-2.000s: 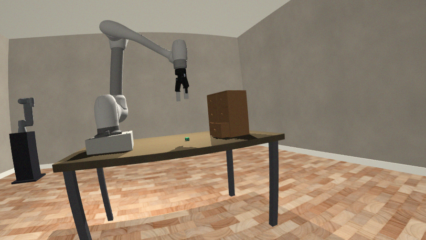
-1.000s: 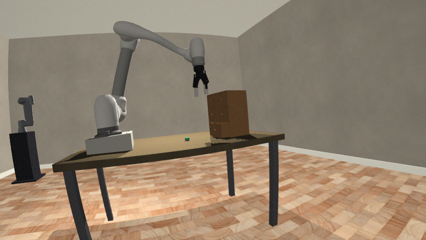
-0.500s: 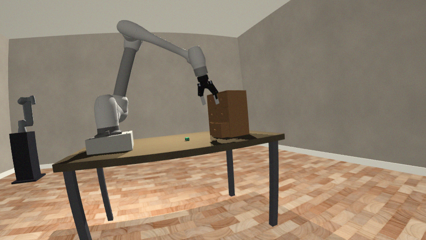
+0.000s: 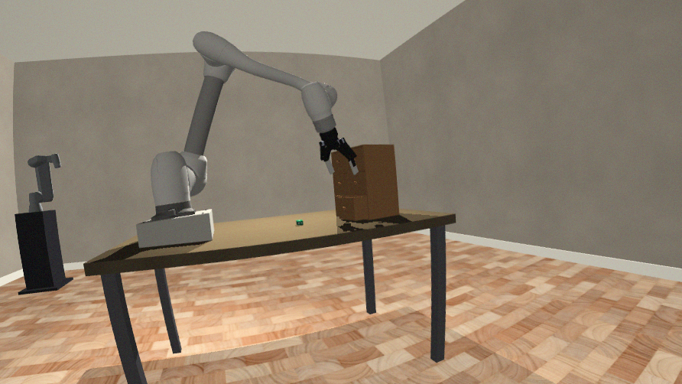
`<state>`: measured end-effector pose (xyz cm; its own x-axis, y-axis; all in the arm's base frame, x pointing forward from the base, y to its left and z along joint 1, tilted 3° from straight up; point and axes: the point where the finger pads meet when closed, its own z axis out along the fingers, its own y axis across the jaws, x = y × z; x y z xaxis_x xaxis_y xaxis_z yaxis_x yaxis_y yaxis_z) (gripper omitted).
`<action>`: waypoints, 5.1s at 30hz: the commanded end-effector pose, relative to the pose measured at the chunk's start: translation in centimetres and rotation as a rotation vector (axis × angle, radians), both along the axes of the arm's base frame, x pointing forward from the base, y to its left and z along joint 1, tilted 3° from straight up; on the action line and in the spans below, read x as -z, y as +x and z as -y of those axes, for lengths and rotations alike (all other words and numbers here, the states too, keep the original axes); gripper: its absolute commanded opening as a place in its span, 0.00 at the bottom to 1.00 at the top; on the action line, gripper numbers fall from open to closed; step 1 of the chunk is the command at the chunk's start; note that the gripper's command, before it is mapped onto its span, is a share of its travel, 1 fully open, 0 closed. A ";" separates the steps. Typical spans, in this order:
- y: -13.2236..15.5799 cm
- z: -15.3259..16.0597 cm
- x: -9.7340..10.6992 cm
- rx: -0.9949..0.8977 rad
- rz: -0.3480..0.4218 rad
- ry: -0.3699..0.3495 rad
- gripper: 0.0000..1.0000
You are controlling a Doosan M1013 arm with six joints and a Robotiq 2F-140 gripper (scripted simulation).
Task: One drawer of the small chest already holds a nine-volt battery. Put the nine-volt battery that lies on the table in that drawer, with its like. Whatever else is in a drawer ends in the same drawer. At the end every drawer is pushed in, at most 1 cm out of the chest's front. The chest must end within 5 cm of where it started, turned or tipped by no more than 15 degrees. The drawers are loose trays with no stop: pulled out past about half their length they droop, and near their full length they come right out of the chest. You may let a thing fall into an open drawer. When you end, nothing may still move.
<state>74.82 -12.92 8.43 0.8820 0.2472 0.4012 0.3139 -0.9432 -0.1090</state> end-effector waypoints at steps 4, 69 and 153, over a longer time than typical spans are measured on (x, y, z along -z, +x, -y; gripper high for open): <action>0.0 0.0 0.0 -0.001 0.002 0.002 1.00; -0.9 0.1 -1.0 0.020 -0.041 -0.015 1.00; -20.3 0.7 0.0 0.264 0.150 -0.060 1.00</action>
<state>53.63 -14.16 9.28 0.9077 0.0375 0.4179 0.0345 -0.9993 0.0147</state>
